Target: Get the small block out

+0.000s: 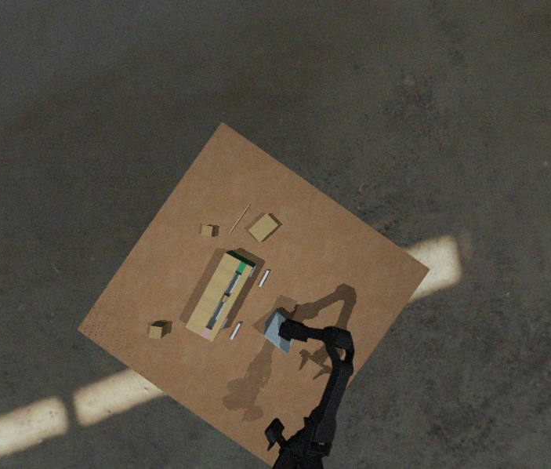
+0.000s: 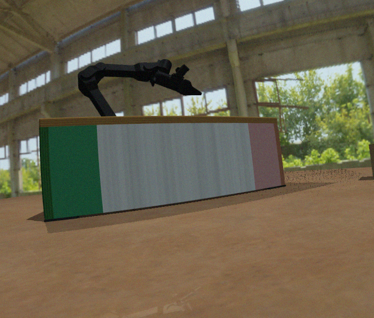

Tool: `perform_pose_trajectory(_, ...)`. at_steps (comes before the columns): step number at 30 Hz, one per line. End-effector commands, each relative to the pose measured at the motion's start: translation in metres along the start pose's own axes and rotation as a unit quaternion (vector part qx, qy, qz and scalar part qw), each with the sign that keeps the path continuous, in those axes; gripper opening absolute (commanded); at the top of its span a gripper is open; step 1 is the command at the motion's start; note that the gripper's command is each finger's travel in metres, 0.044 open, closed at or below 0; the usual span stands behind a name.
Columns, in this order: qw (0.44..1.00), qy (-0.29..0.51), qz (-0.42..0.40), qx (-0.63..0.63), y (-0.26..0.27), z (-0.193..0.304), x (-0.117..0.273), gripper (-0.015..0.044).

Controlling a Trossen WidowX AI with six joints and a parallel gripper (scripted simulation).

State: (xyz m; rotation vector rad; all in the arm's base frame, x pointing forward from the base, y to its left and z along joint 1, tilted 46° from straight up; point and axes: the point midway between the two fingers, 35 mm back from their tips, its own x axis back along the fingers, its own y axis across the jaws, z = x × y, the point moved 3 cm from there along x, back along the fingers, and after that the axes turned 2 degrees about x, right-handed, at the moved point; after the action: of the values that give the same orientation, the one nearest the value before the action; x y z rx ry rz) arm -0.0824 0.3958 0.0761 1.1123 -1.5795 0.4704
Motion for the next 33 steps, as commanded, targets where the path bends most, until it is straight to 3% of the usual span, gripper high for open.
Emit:
perform_pose_trajectory(1,1.000,-0.001,0.002,-0.005,-0.002,-0.002,0.000,0.0400)
perform_pose_trajectory(10,0.958,-0.032,0.118,-0.261,-0.130,-0.062,0.012,0.0400)
perform_pose_trajectory(17,0.852,-0.044,0.219,-0.474,-0.250,-0.074,0.038,0.0400)
perform_pose_trajectory(24,0.677,-0.056,0.305,-0.667,-0.360,-0.047,0.080,0.0400)
perform_pose_trajectory(33,0.368,-0.067,0.390,-0.841,-0.465,0.034,0.150,0.0400)
